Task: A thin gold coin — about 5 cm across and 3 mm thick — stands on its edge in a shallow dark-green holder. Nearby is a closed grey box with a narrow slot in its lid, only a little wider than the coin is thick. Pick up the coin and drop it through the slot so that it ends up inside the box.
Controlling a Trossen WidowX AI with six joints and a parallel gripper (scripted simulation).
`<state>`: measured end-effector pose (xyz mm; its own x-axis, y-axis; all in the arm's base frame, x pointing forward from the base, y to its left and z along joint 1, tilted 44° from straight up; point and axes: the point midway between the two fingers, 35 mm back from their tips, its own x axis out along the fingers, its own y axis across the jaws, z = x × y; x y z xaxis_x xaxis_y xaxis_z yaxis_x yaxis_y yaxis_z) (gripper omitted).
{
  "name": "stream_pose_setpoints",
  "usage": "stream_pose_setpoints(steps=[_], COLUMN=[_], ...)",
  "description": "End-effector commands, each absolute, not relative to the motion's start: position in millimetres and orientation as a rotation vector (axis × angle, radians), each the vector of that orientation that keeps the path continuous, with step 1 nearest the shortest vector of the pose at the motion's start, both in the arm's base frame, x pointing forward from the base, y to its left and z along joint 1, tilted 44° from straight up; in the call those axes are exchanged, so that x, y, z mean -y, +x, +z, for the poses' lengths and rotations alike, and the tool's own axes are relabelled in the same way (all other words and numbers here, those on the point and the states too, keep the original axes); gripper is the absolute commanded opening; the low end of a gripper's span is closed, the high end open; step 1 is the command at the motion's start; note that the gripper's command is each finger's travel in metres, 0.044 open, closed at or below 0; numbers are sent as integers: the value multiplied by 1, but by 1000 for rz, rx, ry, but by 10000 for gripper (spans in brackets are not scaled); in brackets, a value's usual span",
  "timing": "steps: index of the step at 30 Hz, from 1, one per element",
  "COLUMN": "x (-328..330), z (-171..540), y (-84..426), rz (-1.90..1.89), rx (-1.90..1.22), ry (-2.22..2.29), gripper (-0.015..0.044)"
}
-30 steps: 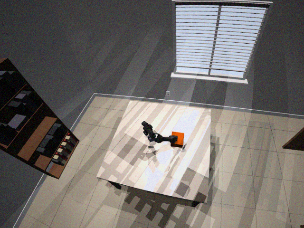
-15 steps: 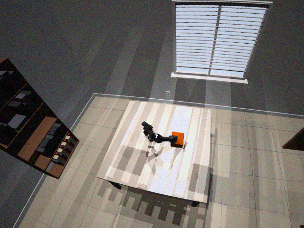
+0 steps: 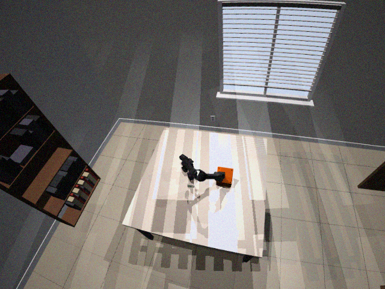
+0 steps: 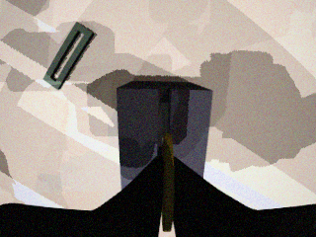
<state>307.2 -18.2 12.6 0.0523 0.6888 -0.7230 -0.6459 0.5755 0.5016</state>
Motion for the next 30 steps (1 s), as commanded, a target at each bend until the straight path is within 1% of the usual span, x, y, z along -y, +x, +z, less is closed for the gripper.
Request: stream_pose_setpoints(steps=[1,19,25,30], x=[15,11,14,14], z=[11,6,8,8], y=[305,306,307,307], rz=[1018,1019,1016,1016], rx=[-1133,-1132,-1130,-1130], ry=[56,55,47,47], gripper=[0,0,158,161])
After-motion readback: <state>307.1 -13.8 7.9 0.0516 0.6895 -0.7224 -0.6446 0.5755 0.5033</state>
